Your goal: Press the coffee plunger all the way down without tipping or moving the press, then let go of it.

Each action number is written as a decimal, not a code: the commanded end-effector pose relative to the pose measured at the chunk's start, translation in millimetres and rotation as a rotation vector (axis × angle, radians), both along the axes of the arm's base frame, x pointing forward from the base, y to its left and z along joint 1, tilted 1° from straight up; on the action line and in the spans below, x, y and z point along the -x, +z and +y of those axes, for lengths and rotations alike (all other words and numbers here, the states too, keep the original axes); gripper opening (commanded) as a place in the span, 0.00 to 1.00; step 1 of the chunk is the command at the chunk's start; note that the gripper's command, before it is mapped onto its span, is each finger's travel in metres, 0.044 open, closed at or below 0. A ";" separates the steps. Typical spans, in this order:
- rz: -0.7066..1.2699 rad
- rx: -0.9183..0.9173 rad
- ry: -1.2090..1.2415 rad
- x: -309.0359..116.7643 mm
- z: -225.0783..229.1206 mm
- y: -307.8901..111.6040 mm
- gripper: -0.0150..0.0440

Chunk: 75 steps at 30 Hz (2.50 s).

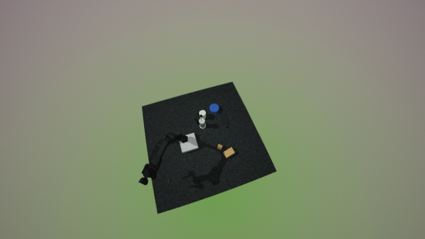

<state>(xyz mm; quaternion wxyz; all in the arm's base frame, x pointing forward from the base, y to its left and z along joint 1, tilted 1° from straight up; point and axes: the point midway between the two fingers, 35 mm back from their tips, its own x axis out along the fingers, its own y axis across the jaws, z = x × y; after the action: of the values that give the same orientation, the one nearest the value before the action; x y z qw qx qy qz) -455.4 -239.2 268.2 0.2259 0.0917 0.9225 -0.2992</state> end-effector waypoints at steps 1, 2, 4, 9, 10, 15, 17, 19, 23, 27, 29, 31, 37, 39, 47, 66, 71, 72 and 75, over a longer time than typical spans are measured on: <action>-0.007 0.090 0.111 -48.8 -48.0 12.6 1.00; -0.010 0.117 0.133 -58.5 -56.6 14.9 1.00; -0.007 0.154 0.184 -82.2 -74.3 25.7 1.00; -0.060 0.290 0.319 -154.6 -121.5 36.2 1.00; -0.074 0.317 0.348 -170.9 -129.8 38.2 1.00; -0.164 0.453 0.484 -254.8 -159.8 48.4 1.00; -0.211 0.506 0.532 -287.2 -165.9 51.6 1.00; -0.263 0.553 0.587 -323.5 -170.4 55.0 1.00; -0.359 0.648 0.680 -385.5 -170.3 61.8 1.00; -0.498 0.711 0.779 -454.2 -159.2 66.0 1.00; -0.579 0.737 0.828 -488.9 -148.6 67.8 1.00; -0.662 0.765 0.853 -514.5 -136.3 69.6 1.00; -0.945 0.783 0.970 -603.0 -79.8 72.4 1.00; -1.052 0.771 1.002 -628.9 -54.7 72.8 1.00; -1.484 0.622 1.077 -698.1 62.8 70.8 1.00; -2.106 -0.211 0.945 -661.5 298.7 47.8 1.00; -2.110 -0.236 0.941 -658.8 301.8 38.4 1.00; -2.110 -0.238 0.943 -658.8 301.7 32.7 1.00; -2.111 -0.247 0.948 -658.5 301.3 10.7 1.00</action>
<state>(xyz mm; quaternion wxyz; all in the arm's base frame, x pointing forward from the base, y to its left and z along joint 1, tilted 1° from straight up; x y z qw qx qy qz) 205.3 60.7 300.2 0.9623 -0.0403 0.2386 0.1245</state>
